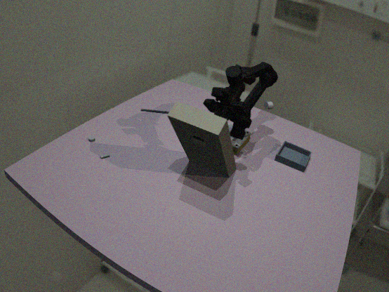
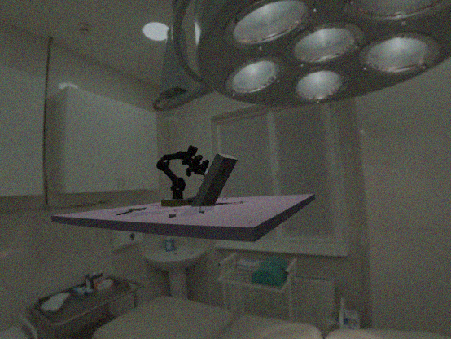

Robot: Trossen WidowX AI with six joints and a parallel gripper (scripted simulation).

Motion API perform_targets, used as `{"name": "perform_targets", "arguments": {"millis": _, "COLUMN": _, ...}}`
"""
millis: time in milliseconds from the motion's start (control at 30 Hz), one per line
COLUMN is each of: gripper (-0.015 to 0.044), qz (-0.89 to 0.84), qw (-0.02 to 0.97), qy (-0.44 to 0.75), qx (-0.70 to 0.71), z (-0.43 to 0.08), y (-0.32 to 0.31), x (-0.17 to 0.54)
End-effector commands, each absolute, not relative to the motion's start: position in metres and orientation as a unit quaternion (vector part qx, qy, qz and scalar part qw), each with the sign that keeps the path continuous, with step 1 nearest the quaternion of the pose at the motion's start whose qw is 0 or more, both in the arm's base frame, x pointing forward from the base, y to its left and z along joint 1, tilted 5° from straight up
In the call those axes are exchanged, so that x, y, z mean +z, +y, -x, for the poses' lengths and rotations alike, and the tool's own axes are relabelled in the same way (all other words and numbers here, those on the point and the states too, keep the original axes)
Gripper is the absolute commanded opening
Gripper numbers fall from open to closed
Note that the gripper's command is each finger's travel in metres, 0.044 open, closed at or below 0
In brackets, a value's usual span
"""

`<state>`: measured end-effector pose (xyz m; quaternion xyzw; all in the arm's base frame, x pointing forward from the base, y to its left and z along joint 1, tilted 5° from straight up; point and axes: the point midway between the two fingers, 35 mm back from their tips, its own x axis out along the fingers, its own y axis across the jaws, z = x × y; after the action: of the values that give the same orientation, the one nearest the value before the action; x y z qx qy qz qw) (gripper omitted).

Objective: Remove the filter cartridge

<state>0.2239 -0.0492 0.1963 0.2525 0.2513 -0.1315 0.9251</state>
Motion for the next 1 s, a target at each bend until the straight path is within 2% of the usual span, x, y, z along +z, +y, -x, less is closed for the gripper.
{"name": "perform_targets", "arguments": {"millis": 0, "gripper": 0.0091, "qz": -0.252, "qw": 0.926, "qy": 0.248, "qx": -0.131, "z": -0.225, "y": -0.05, "x": 0.2}}
{"name": "perform_targets", "arguments": {"millis": 367, "gripper": 0.0091, "qz": -0.251, "qw": 0.929, "qy": 0.24, "qx": -0.128, "z": -0.222, "y": -0.048, "x": 0.197}}
{"name": "perform_targets", "arguments": {"millis": 600, "gripper": 0.0091, "qz": -0.251, "qw": 0.93, "qy": 0.238, "qx": -0.127, "z": -0.249, "y": -0.056, "x": 0.259}}
{"name": "perform_targets", "arguments": {"millis": 733, "gripper": 0.0091, "qz": -0.251, "qw": 0.93, "qy": 0.238, "qx": -0.127, "z": -0.252, "y": -0.057, "x": 0.266}}
{"name": "perform_targets", "arguments": {"millis": 967, "gripper": 0.0275, "qz": -0.249, "qw": 0.932, "qy": 0.233, "qx": -0.126, "z": -0.246, "y": -0.058, "x": 0.32}}
